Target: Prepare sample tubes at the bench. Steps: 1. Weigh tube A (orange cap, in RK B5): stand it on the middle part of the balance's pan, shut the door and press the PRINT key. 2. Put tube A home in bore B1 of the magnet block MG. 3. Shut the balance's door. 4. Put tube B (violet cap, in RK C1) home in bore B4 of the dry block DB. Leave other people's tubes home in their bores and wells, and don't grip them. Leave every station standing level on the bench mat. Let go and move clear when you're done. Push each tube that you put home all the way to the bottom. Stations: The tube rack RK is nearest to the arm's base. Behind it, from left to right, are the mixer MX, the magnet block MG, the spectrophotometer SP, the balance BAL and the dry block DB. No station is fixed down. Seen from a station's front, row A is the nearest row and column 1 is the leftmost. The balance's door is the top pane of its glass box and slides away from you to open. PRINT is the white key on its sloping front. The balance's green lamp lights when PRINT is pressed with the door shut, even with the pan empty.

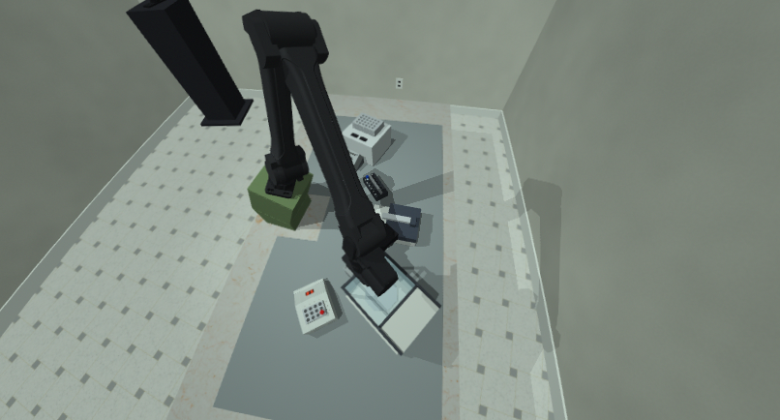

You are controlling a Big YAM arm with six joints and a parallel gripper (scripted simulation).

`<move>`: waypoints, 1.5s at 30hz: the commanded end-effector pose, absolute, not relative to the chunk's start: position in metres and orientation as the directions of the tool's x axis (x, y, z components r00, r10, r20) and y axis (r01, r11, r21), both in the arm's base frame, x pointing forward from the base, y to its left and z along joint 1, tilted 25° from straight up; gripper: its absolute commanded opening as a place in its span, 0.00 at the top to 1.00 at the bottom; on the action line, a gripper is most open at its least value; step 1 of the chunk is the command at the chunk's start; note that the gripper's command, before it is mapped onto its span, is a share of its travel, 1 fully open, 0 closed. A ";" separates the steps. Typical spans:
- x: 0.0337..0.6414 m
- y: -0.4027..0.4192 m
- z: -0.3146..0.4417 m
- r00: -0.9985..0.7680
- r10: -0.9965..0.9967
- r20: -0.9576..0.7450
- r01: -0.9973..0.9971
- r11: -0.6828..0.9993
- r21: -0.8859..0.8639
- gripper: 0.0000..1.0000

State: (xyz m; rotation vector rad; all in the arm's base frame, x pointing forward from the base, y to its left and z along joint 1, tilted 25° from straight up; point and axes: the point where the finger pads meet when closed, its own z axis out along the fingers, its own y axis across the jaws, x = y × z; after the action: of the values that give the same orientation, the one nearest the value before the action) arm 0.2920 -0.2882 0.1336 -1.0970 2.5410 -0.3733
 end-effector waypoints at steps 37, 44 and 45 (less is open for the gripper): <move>0.298 -0.295 0.145 -0.637 -0.744 -0.202 -0.640 0.656 -0.400 0.94; 0.298 -0.295 0.145 -0.637 -0.744 -0.202 -0.640 0.656 -0.400 0.94; 0.298 -0.295 0.145 -0.637 -0.744 -0.202 -0.640 0.656 -0.400 0.94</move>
State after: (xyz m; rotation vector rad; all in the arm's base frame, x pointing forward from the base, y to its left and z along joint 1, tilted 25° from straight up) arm 0.2920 -0.2881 0.1334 -1.0972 2.5411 -0.3729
